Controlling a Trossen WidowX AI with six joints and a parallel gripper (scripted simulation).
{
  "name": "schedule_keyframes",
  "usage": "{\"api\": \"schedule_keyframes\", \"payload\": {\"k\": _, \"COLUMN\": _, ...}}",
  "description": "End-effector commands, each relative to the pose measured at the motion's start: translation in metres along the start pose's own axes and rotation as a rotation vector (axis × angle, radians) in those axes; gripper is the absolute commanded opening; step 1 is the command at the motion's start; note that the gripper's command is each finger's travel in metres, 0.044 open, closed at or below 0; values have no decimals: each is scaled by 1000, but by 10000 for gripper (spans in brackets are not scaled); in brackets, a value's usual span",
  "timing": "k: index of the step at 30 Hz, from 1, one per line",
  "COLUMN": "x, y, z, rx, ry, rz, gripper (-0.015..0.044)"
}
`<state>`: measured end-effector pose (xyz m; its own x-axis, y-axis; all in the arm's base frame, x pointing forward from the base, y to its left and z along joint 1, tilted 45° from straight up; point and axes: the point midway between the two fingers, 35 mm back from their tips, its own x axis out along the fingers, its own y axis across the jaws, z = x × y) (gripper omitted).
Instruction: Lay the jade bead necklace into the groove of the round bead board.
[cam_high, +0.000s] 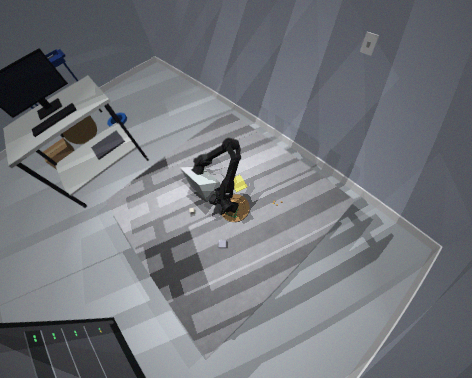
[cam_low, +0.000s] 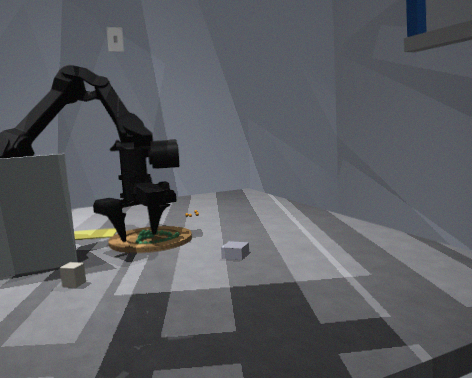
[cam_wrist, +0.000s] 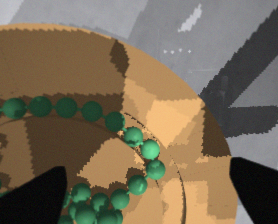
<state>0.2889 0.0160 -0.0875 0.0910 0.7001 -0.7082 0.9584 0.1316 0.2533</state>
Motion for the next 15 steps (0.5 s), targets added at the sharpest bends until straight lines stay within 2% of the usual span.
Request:
{"api": "schedule_keyframes", "payload": {"k": 1, "x": -7, "y": 25, "z": 8, "rx": -438, "ry": -6, "rz": 5, "gripper": 230}}
{"api": "schedule_keyframes", "payload": {"k": 5, "x": -14, "y": 44, "z": 13, "rx": -830, "ry": -8, "rz": 4, "gripper": 125}}
{"api": "schedule_keyframes", "payload": {"k": 9, "x": -20, "y": 62, "z": 17, "rx": -1223, "ry": -9, "rz": 3, "gripper": 120}}
{"api": "schedule_keyframes", "payload": {"k": 15, "x": -27, "y": 79, "z": 20, "rx": -1502, "ry": -11, "rz": 2, "gripper": 120}}
